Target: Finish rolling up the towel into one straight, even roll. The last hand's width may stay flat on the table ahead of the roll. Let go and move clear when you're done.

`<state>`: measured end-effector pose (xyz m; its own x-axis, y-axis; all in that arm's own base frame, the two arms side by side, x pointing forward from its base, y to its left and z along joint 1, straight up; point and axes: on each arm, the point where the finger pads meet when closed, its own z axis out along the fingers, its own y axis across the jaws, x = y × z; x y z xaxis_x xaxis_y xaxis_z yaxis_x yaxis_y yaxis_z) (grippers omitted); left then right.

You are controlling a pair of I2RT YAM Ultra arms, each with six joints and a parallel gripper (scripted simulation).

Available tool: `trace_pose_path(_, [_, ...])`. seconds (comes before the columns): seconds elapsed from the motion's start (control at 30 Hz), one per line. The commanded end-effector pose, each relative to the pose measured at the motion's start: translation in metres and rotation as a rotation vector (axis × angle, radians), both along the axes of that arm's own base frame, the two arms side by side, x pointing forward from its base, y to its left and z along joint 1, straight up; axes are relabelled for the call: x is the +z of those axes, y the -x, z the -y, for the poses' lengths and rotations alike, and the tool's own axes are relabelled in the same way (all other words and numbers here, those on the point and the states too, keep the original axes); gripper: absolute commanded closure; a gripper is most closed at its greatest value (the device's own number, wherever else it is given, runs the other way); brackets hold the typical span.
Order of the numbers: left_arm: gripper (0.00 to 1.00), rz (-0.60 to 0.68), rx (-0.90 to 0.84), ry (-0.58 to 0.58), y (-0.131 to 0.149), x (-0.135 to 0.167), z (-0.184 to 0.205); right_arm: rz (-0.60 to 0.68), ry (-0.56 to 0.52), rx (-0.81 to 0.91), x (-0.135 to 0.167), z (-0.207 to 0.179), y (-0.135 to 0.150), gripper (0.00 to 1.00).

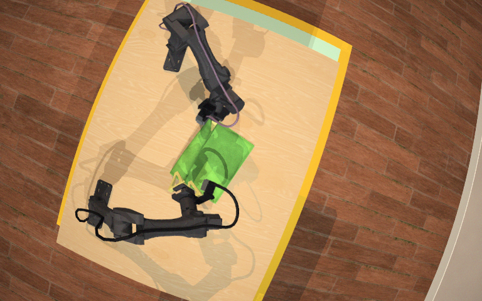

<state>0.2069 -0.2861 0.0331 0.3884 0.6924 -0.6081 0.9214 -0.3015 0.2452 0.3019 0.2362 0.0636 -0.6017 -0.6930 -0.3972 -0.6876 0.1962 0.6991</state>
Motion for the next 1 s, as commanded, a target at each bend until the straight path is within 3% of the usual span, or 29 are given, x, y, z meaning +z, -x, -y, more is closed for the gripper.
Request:
trace_pose_path(0.0, [0.71,-0.111,-0.007,-0.023,0.005,0.003,0.0,-0.006,-0.004,0.037,0.014,0.008,-0.003,0.15])
trace_pose_path(0.3, [0.71,-0.326,-0.005,-0.1,0.005,0.005,0.0,0.063,0.007,0.037,0.017,0.008,-0.003,0.13])
trace_pose_path(0.53, [0.71,-0.532,-0.003,-0.175,0.005,0.008,0.0,0.33,0.049,0.033,0.019,-0.004,0.005,0.1])
trace_pose_path(0.6, [0.71,-0.532,-0.003,-0.175,0.005,0.008,0.0,0.33,0.049,0.033,0.019,-0.004,0.005,0.1])
trace_pose_path(0.97, [0.71,-0.821,-0.001,-0.28,0.005,0.011,0.0,0.804,0.126,0.043,0.022,-0.029,0.023,0.06])
